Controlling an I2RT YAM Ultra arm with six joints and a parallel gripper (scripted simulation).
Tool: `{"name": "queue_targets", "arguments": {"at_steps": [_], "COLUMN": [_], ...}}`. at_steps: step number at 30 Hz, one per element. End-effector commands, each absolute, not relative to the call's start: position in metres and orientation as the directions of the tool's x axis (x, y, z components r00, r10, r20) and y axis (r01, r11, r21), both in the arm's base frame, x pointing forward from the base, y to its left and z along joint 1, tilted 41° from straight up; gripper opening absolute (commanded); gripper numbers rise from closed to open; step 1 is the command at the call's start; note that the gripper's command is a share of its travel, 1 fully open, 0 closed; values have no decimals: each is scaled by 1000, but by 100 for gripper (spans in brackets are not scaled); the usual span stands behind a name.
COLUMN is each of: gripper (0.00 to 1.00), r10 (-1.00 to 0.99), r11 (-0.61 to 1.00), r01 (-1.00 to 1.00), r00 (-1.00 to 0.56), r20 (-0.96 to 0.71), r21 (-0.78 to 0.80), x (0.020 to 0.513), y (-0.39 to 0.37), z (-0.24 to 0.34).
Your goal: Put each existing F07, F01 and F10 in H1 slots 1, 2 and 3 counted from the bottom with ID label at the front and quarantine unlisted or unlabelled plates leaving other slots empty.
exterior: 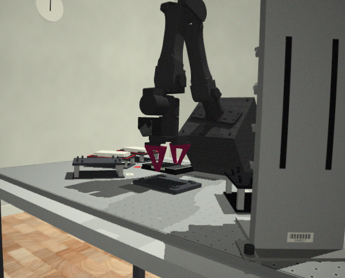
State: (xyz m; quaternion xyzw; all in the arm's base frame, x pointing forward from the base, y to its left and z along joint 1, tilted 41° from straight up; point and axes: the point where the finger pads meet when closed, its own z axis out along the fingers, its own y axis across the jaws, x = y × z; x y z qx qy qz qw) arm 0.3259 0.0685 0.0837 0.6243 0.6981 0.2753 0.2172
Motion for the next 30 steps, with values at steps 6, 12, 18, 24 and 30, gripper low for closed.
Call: {"name": "queue_targets", "arguments": {"at_steps": [6, 12, 18, 24, 30], "gripper": [86, 86, 86, 86, 86], "r10": [991, 991, 991, 991, 991], "r11": [67, 67, 67, 67, 67], "r01": [748, 748, 748, 748, 748], "r00": [-125, -125, -125, -125, -125], "r20": [41, 41, 41, 41, 41], "r21": [661, 661, 661, 661, 661], "x": [330, 332, 334, 336, 339], "y": [68, 69, 69, 69, 70], "z": [82, 79, 77, 74, 72]}}
